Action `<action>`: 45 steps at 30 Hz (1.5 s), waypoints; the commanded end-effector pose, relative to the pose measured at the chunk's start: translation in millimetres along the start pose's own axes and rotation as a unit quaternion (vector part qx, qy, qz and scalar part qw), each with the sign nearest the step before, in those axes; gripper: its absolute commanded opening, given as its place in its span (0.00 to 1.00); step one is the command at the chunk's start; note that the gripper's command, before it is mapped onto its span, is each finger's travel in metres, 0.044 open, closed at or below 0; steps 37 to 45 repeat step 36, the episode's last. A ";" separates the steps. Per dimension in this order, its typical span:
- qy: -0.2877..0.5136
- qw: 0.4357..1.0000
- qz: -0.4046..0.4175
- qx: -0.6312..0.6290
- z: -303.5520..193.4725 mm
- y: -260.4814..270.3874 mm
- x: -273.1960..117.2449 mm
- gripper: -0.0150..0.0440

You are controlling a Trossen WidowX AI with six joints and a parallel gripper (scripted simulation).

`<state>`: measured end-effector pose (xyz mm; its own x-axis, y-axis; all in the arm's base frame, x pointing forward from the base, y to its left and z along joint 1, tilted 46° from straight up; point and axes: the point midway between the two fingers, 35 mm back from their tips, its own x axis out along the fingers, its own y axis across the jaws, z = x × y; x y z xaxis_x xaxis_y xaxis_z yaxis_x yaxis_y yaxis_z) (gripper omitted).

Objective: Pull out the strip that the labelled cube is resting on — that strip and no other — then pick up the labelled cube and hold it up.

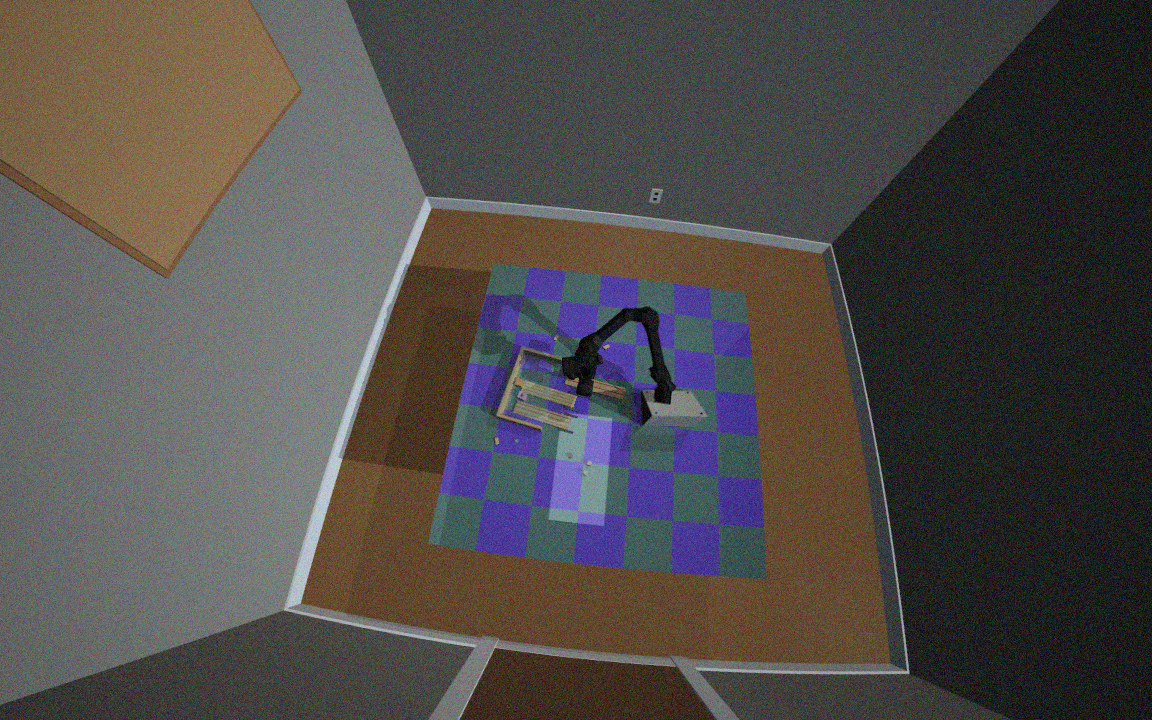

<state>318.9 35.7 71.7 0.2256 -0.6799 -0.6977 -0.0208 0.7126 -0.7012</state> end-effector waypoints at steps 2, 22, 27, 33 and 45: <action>0.004 1.000 0.002 0.000 -19.9 3.1 1.6 0.25; 0.004 1.000 0.003 -0.001 -25.1 3.7 -34.2 0.25; 0.004 1.000 0.003 -0.001 -25.1 3.7 -34.2 0.25; 0.004 1.000 0.003 -0.001 -25.1 3.7 -34.2 0.25; 0.004 1.000 0.003 -0.001 -25.1 3.7 -34.2 0.25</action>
